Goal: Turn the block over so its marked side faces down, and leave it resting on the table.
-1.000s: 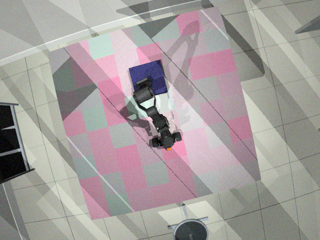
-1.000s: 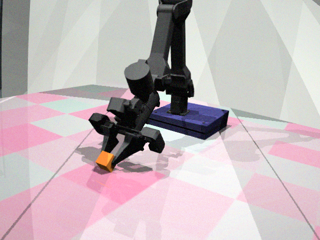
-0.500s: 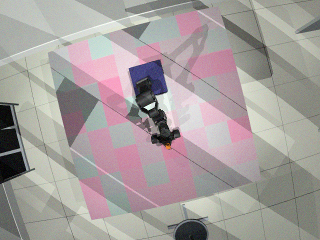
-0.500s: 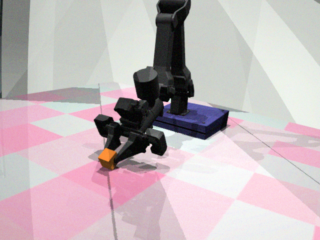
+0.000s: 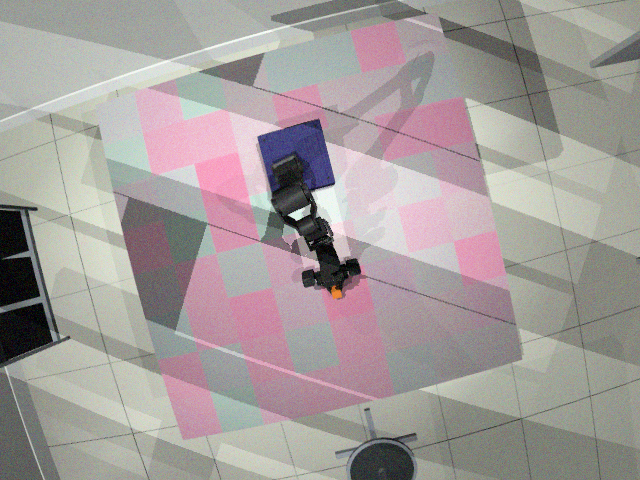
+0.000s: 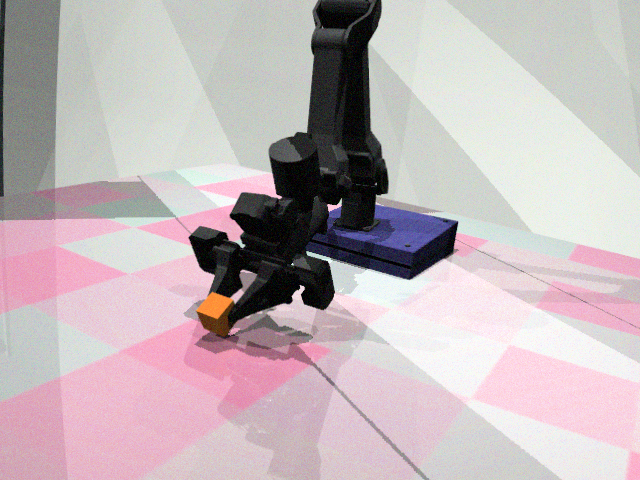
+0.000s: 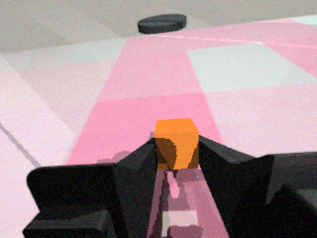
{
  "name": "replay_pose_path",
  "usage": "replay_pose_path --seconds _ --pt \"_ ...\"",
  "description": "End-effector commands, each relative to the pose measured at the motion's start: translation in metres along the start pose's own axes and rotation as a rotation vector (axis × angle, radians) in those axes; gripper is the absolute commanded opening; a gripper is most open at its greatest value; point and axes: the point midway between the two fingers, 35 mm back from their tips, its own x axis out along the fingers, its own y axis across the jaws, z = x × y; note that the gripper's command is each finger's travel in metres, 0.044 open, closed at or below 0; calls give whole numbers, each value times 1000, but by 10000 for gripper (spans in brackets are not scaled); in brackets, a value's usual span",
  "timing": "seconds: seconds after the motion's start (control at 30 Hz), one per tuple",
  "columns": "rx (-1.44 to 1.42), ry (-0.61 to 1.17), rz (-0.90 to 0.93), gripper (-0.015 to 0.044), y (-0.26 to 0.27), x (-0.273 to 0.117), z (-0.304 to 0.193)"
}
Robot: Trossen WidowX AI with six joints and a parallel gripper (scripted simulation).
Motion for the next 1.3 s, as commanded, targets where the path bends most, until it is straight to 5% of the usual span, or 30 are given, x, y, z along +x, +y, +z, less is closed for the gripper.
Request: replay_pose_path --seconds 0.0,0.53,1.27 --pt "-5 -4 -6 26 -1 0 1" --pt "-5 -4 -6 440 -1 0 1" --pt "-5 -4 -6 440 -1 0 1"
